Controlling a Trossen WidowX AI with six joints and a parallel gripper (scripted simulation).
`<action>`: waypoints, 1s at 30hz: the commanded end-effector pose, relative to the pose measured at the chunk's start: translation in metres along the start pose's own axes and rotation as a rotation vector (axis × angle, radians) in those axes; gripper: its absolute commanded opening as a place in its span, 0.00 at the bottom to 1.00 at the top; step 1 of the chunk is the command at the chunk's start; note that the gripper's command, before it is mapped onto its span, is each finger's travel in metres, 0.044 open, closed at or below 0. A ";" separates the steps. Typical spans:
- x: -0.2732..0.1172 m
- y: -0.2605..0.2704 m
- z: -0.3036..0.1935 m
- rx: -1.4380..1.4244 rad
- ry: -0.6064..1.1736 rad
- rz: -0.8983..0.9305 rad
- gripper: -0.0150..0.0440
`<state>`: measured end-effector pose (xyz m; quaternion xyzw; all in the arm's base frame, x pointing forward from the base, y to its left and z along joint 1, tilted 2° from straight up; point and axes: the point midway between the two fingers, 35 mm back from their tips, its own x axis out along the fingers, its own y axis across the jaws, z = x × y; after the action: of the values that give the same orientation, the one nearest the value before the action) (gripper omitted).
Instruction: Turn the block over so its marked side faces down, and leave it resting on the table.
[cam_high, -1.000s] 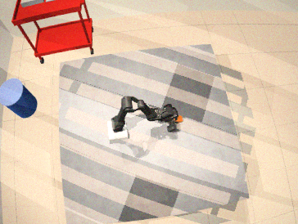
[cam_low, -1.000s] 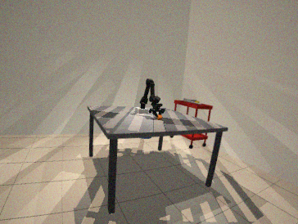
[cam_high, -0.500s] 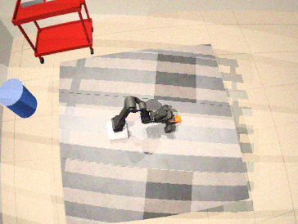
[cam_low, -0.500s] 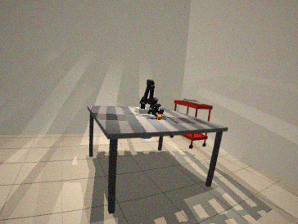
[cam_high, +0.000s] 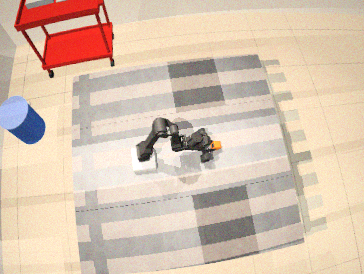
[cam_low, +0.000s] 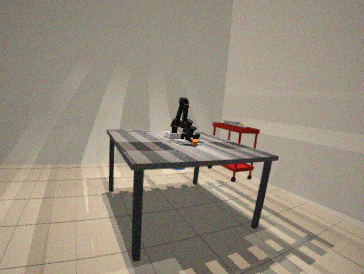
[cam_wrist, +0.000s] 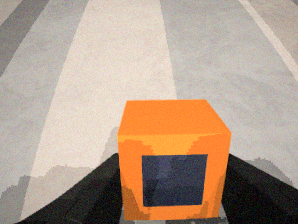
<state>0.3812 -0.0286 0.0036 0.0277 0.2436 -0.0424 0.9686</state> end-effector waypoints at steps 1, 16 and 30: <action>0.000 -0.001 0.001 0.004 -0.003 -0.005 0.25; 0.000 -0.001 0.001 0.004 -0.003 -0.005 0.92; 0.000 -0.001 0.001 0.004 -0.003 -0.005 1.00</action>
<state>0.3815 -0.0287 0.0042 0.0276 0.2420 -0.0427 0.9689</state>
